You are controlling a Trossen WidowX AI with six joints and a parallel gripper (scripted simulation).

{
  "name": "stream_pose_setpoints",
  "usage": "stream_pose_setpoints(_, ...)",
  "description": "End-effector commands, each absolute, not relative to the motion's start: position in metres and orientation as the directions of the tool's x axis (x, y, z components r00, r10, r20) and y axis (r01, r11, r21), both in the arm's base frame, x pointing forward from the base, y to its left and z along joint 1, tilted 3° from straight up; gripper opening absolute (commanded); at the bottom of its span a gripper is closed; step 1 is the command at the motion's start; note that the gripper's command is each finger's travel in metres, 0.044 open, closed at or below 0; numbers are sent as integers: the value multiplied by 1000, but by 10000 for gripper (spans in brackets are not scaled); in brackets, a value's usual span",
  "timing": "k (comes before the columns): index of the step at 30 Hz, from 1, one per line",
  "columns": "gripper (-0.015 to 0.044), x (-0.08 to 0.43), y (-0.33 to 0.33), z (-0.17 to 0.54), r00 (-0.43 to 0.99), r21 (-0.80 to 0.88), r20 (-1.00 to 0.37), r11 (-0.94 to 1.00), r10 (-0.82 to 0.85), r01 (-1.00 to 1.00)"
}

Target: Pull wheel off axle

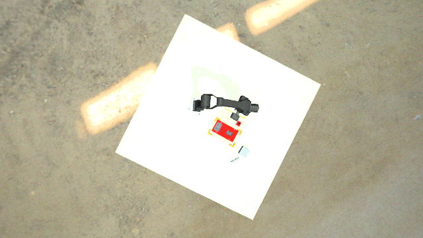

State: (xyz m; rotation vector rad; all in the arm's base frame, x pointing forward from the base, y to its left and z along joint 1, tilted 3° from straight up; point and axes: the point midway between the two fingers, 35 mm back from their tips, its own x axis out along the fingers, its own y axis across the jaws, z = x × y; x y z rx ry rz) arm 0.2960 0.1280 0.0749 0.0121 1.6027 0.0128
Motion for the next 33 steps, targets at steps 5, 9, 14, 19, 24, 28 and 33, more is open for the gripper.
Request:
stream_pose_setpoints(5, 440, 233, 99, 116, -40, 17, -999, 1000, 17, -4)
stream_pose_setpoints(9, 440, 227, 96, 119, -41, 17, -999, 1000, 17, -3)
stream_pose_setpoints(14, 440, 227, 96, 119, -41, 17, -999, 1000, 17, -3)
stream_pose_setpoints(19, 440, 227, 96, 119, -41, 17, -999, 1000, 17, -3)
stream_pose_setpoints(24, 440, 227, 96, 119, -41, 17, -999, 1000, 17, -3)
stream_pose_setpoints(28, 440, 227, 96, 119, -41, 17, -999, 1000, 17, -3)
stream_pose_setpoints(33, 440, 227, 96, 119, -41, 17, -999, 1000, 17, -3)
